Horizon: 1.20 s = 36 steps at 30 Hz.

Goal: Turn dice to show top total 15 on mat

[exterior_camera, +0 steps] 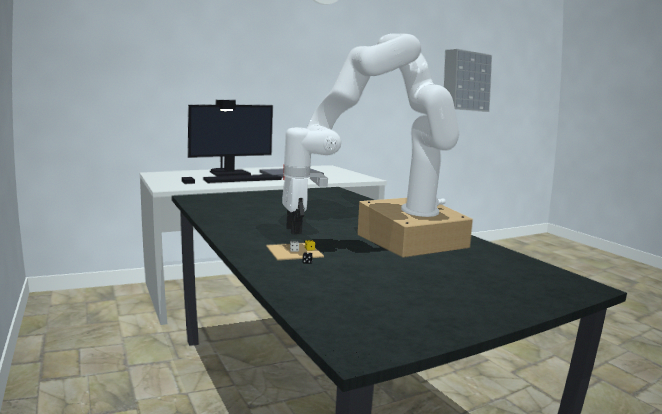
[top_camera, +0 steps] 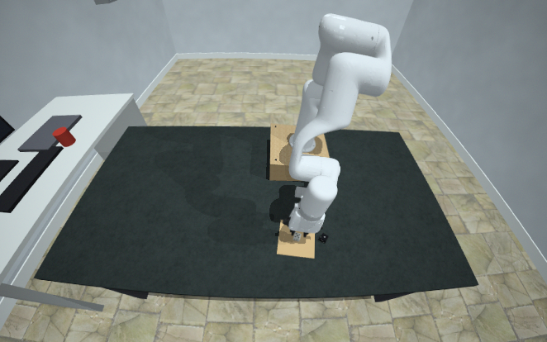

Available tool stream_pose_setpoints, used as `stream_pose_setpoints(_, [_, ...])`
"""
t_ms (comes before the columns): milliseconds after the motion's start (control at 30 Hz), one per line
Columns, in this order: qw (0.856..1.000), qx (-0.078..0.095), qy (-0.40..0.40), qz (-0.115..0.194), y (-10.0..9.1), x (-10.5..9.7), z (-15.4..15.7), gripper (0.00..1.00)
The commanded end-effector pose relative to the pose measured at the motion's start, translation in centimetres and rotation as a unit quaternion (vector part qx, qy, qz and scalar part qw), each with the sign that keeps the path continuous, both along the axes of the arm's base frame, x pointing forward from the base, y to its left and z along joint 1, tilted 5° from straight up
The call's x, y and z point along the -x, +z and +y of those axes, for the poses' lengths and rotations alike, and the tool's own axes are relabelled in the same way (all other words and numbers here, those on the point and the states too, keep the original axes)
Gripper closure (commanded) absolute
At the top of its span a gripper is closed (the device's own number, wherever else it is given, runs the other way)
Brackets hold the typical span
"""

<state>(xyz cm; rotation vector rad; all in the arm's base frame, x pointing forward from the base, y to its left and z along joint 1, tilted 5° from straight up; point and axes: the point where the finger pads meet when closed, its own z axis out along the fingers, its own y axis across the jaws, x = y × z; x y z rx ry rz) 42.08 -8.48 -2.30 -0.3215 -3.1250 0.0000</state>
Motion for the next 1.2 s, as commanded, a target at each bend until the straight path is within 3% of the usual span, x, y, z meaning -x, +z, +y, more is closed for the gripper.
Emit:
stream_pose_setpoints(0, [1.0, 0.0, 0.0, -0.001, 1.8, 0.0, -0.2, 0.58])
stream_pose_setpoints(167, [1.0, 0.0, 0.0, -0.001, 3.2, 0.0, -0.3, 0.58])
stream_pose_setpoints(367, [1.0, 0.0, 0.0, -0.001, 3.4, 0.0, -0.3, 0.58])
stream_pose_setpoints(400, [1.0, 0.0, 0.0, -0.001, 3.4, 0.0, -0.3, 0.0])
stream_pose_setpoints(1067, [1.0, 0.0, 0.001, -0.001, 3.4, 0.0, -0.3, 0.0])
stream_pose_setpoints(1167, [0.999, 0.0, 0.032, -0.001, 3.4, -0.2, 0.3, 0.0])
